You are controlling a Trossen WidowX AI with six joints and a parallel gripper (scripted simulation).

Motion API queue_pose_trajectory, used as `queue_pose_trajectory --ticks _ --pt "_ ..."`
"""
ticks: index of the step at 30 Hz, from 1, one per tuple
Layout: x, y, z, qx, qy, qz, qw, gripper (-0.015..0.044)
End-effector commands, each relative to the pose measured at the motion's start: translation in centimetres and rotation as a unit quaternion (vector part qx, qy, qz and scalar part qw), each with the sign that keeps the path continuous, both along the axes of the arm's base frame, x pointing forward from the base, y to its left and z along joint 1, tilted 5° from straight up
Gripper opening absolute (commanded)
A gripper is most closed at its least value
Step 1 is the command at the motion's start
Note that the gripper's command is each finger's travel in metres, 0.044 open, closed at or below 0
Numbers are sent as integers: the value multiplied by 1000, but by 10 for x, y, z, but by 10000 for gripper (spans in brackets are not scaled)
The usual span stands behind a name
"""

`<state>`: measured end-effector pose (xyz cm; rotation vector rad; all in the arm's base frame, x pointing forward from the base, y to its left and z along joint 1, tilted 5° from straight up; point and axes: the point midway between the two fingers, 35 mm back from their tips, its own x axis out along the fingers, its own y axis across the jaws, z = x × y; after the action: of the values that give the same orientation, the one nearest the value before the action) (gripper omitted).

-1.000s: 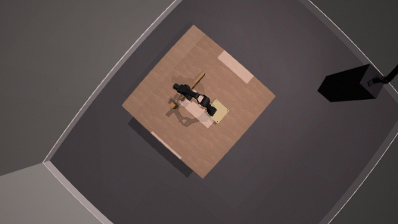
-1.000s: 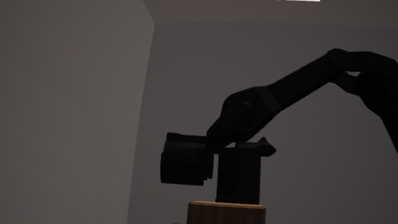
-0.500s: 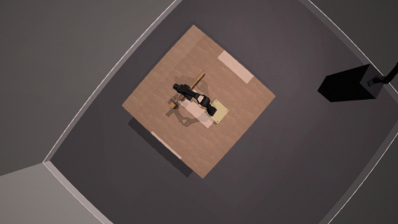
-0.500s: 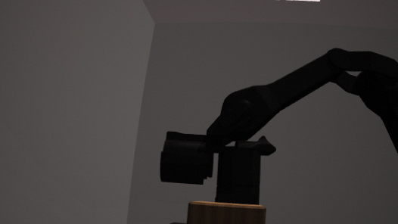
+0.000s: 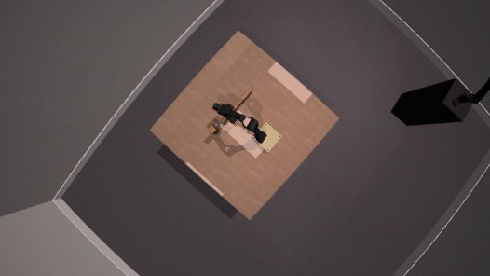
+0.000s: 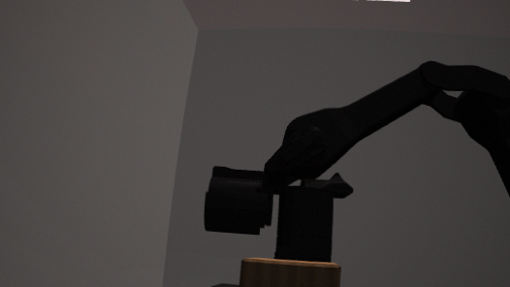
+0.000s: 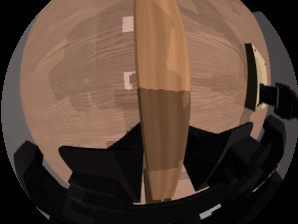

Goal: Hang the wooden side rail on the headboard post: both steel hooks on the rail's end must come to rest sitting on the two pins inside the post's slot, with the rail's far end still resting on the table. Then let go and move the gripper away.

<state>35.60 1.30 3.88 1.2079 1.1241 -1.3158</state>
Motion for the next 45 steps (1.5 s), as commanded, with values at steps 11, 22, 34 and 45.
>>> queue_pose_trajectory --ticks 11,22,34,45 --pt "5 2 0 -2 -6 0 1000 0" --pt "6 3 -1 -2 -6 0 1000 0" --pt "6 4 0 -1 -6 0 1000 0" --pt "5 5 1 -1 -6 0 1000 0"
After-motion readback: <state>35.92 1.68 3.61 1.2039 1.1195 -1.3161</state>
